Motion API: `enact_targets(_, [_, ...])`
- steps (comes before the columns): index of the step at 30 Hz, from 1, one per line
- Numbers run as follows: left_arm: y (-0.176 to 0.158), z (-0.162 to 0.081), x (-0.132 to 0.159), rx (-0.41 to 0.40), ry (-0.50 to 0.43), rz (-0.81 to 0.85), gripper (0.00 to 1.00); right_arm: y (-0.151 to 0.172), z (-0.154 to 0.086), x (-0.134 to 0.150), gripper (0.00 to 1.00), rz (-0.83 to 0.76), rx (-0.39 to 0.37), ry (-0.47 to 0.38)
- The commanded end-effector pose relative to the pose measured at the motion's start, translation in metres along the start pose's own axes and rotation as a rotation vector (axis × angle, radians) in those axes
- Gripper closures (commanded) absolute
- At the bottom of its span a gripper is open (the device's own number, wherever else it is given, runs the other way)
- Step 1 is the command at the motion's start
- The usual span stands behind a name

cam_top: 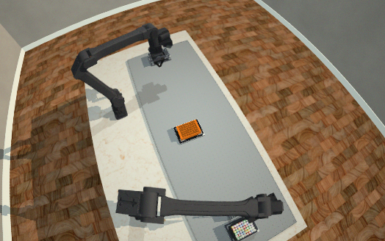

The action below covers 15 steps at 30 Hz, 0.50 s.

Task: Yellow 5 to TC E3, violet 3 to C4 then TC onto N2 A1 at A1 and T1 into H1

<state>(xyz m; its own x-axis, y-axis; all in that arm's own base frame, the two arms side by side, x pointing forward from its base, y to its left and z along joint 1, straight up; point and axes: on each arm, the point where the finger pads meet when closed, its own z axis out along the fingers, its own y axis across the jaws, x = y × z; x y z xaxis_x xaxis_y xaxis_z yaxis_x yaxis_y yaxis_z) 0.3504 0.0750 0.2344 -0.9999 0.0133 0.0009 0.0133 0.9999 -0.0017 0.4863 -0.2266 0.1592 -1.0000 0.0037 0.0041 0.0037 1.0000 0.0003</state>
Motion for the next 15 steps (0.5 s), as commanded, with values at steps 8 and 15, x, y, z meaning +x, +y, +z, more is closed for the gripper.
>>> enact_targets(8, [0.002,-0.014,-0.009,-0.01,-0.036,0.001,0.0,-0.007,-0.03,-0.018,0.76,-0.018,0.023,-0.057])
enact_targets(15, [0.002,-0.014,-0.009,-0.01,-0.036,0.001,0.0,-0.005,-0.026,-0.02,0.76,-0.017,0.02,-0.051])
